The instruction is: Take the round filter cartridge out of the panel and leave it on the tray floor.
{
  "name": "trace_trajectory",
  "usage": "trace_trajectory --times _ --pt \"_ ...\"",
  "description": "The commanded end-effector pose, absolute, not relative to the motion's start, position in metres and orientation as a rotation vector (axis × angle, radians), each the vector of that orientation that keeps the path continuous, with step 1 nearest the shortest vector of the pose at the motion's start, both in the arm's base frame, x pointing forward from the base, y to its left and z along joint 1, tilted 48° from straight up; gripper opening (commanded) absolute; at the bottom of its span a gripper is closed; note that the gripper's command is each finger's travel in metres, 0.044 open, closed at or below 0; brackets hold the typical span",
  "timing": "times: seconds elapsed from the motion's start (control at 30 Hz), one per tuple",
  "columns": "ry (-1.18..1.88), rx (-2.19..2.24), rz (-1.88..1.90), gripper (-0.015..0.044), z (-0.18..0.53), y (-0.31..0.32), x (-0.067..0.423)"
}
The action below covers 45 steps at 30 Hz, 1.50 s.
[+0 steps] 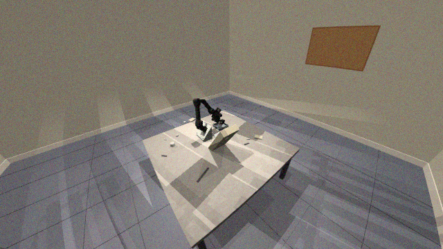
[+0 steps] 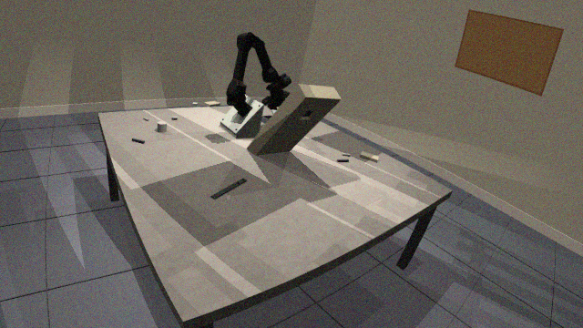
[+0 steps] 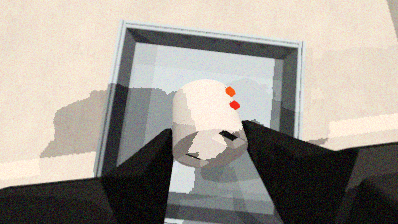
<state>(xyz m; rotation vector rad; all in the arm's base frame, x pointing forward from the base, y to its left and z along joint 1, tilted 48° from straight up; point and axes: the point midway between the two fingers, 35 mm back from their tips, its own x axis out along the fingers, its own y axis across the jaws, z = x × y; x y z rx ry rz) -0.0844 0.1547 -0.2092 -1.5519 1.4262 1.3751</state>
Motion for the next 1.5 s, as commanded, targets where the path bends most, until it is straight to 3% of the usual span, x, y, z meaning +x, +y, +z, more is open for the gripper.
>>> trace_trajectory --times 0.0,0.3,0.6,1.47 --pt "1.426 -1.551 1.376 0.0210 -0.209 0.155 -0.084" --pt "1.426 -1.551 1.376 0.0440 -0.209 0.155 -0.084" --pt "1.425 -1.551 1.375 0.0440 -0.161 0.207 -0.086" --pt "1.422 -1.537 1.383 0.0440 -0.171 0.201 -0.088"
